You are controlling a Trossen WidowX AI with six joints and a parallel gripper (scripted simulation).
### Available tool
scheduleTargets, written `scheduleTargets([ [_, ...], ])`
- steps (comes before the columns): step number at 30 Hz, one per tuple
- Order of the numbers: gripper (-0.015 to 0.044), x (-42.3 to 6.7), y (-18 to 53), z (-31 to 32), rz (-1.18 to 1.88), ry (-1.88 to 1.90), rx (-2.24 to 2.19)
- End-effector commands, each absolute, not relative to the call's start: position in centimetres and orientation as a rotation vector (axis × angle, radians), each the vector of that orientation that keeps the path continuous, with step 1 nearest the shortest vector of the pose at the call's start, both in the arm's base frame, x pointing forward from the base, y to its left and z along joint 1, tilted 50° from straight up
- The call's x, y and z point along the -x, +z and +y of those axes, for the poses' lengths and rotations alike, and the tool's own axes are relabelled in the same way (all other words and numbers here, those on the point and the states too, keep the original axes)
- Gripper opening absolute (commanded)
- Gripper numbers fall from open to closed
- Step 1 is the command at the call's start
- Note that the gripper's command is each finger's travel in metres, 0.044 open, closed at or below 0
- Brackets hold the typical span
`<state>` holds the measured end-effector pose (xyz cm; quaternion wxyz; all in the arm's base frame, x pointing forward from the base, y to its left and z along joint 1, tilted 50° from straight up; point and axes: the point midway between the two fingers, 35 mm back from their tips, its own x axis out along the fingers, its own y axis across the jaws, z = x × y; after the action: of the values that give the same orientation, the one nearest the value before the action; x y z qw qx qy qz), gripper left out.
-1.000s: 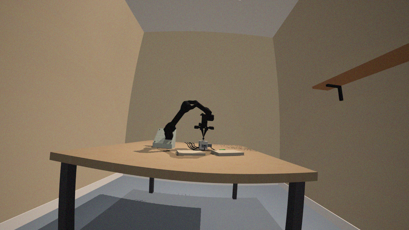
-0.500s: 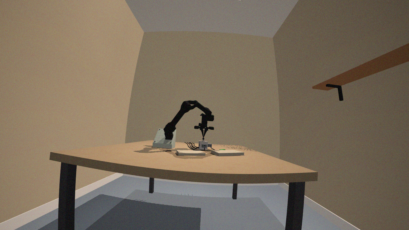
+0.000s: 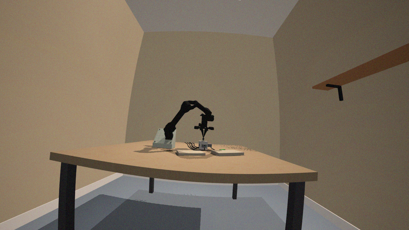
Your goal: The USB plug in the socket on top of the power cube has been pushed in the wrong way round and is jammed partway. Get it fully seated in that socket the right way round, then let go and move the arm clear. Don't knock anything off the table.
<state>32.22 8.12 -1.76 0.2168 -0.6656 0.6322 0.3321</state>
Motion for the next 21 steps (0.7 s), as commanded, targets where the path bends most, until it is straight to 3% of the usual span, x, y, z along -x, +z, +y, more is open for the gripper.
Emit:
scheduleTargets([
  [1, 0.0000, -32.19, -1.82, 8.10, 1.749, 0.928, 1.843],
  [21, 0.0000, -32.19, -1.98, 7.92, 1.749, 0.928, 1.843],
])
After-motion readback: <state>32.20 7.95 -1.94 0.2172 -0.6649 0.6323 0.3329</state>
